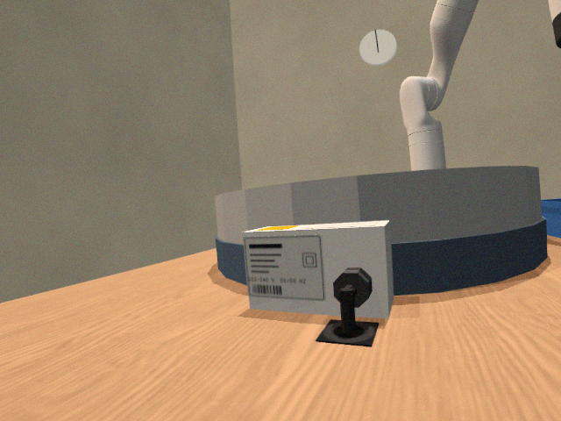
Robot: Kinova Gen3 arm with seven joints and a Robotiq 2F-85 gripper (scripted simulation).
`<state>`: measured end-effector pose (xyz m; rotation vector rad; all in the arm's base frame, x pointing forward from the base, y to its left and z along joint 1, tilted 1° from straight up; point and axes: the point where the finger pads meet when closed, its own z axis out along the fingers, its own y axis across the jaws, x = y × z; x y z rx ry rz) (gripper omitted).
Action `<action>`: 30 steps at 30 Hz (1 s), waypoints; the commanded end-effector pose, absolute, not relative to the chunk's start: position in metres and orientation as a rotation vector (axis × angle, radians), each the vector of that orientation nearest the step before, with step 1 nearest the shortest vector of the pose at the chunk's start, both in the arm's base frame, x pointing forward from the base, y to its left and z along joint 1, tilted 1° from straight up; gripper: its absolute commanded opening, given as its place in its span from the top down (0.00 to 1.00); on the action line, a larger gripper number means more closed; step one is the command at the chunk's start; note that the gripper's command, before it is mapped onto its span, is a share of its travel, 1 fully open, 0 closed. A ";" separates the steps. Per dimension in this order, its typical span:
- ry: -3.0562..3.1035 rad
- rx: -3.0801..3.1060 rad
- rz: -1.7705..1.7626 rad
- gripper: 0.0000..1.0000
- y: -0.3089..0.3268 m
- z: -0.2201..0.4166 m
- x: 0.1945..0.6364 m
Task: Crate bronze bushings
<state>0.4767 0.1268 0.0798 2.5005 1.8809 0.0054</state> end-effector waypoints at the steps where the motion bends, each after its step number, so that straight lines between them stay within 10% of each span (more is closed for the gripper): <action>1: 1.880 2.500 0.007 1.00 0.127 0.080 0.477; 30: 1.884 2.498 0.009 1.00 0.128 0.029 0.478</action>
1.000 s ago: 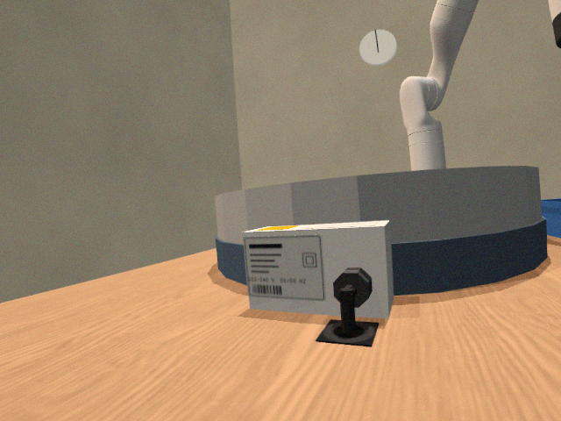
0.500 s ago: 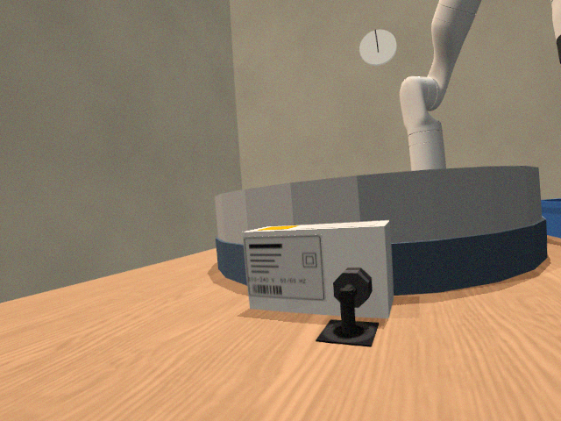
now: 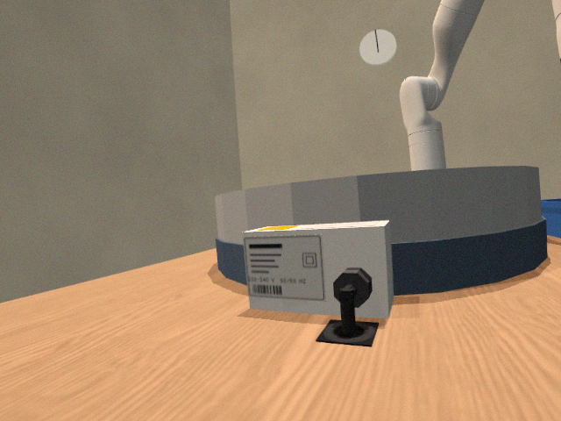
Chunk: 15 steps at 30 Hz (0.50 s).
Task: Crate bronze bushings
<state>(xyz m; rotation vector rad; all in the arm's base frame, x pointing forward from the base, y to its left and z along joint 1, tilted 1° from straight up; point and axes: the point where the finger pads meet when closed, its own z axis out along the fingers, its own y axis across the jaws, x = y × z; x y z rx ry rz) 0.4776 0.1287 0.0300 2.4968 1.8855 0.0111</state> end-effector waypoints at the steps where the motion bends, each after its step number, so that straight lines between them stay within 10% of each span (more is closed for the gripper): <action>1: 1.884 2.498 0.009 1.00 0.128 0.029 0.478; 15: 1.884 2.498 0.009 1.00 0.128 0.021 0.478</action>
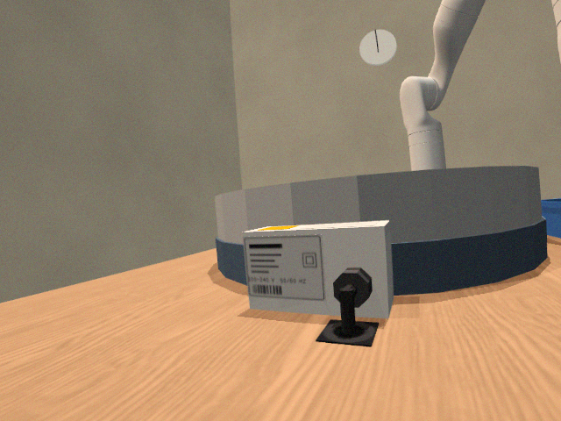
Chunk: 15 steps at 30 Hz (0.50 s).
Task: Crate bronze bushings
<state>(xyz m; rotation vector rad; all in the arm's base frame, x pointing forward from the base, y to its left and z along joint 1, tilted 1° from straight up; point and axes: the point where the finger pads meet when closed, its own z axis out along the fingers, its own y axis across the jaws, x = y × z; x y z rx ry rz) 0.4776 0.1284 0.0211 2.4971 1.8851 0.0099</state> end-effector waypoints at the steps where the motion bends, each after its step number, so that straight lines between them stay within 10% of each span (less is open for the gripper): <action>1: 1.884 2.498 0.009 1.00 0.128 0.021 0.478; 15: 1.884 2.498 0.009 1.00 0.128 0.012 0.478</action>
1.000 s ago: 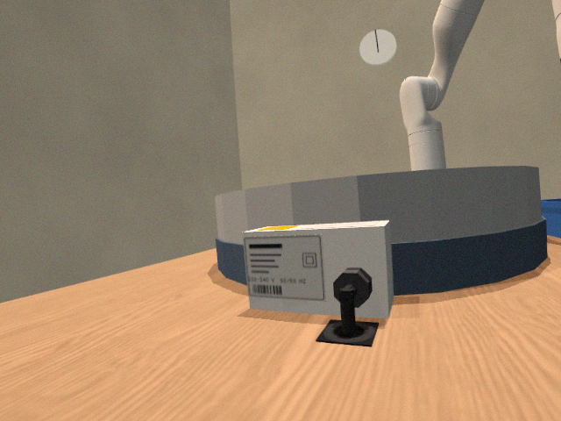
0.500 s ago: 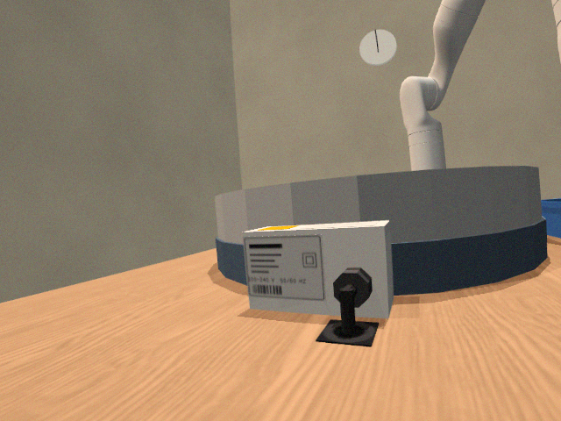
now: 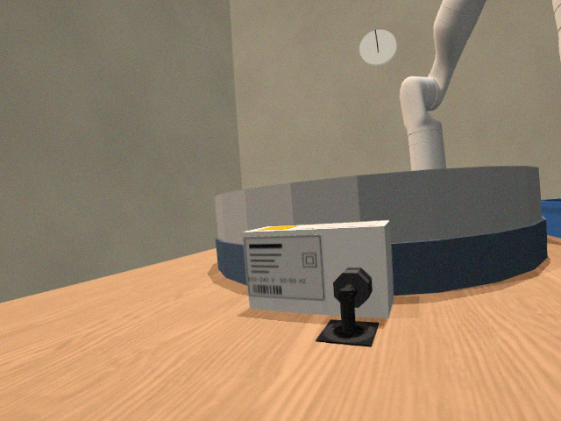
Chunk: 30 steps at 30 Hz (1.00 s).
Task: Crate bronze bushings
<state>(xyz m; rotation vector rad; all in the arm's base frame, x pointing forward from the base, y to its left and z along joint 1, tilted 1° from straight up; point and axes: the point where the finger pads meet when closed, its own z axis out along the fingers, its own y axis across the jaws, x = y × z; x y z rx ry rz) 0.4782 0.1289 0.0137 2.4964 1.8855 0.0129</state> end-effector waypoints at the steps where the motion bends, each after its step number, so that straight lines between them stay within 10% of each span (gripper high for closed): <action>1: 1.884 2.498 0.009 1.00 0.128 0.012 0.478; 30: 1.884 2.498 0.009 1.00 0.128 -0.001 0.478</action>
